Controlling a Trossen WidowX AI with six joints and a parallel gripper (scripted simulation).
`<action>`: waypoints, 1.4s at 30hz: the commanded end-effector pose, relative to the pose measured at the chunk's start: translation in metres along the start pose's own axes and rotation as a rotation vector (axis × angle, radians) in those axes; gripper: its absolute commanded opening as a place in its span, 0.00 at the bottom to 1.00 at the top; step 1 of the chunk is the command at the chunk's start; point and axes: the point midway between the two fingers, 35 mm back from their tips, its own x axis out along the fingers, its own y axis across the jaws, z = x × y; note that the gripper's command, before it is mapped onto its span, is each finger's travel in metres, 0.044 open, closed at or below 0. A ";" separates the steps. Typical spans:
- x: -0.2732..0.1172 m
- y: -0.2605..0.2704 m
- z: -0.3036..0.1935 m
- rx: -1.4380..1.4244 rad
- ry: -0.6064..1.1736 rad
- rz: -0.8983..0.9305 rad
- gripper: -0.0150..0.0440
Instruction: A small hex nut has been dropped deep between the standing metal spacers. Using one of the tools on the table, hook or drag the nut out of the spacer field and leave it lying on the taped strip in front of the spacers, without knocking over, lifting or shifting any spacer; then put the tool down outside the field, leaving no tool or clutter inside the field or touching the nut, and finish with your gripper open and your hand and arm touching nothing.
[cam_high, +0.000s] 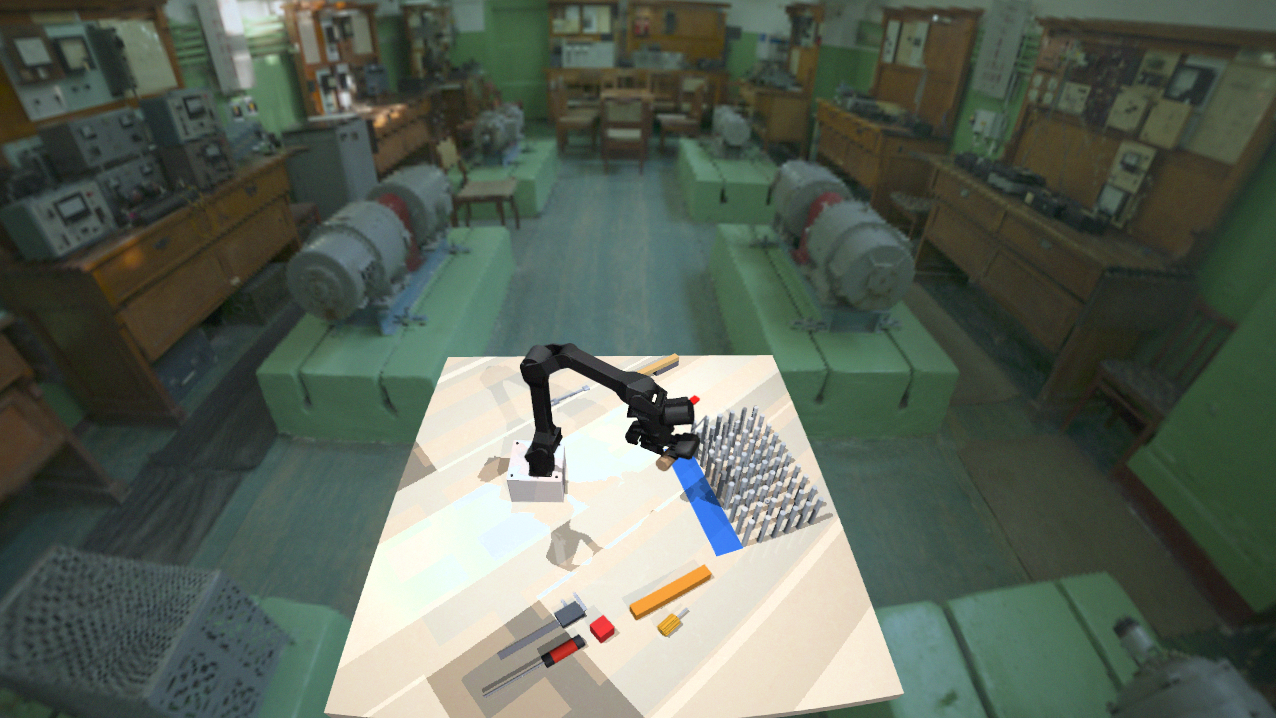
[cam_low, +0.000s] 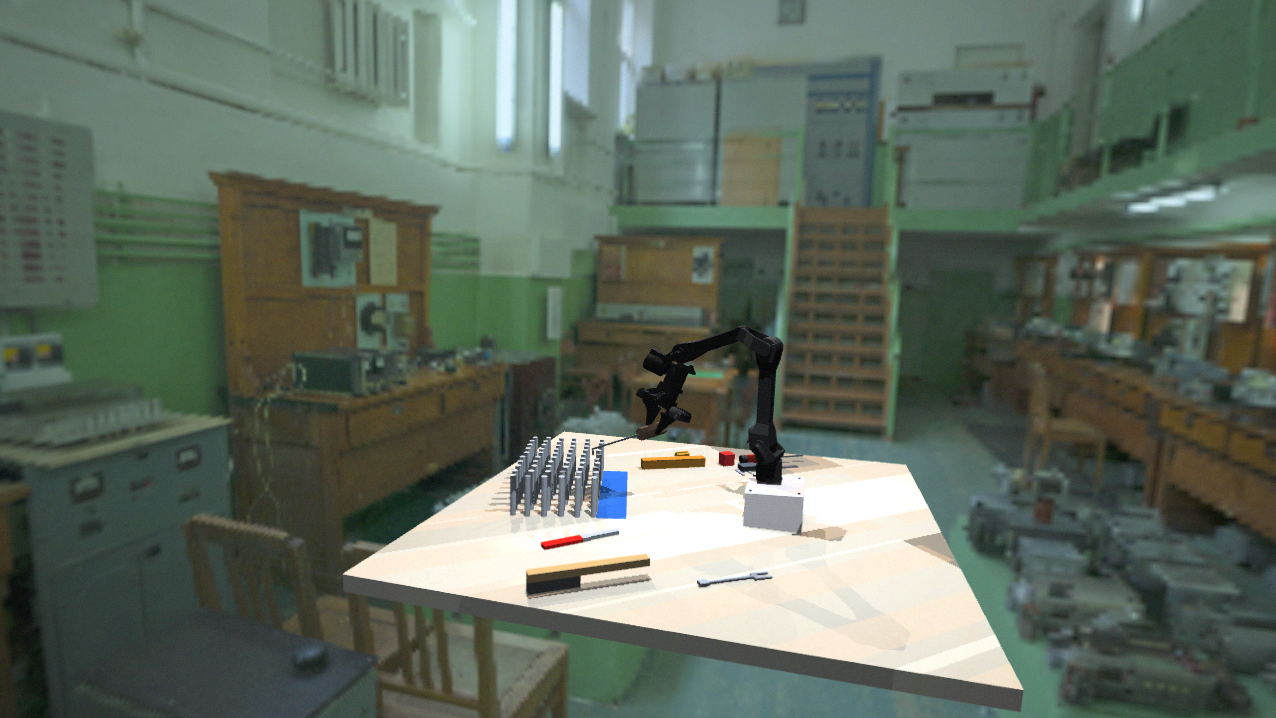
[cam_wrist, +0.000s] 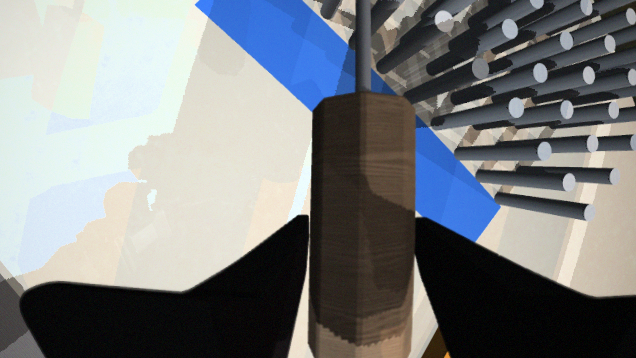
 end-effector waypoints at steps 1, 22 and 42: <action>-0.005 -0.004 -0.019 0.111 0.021 -0.044 0.25; -0.034 -0.014 -0.116 0.621 0.083 -0.284 0.25; 0.073 -0.001 -0.153 0.622 0.084 -0.285 0.25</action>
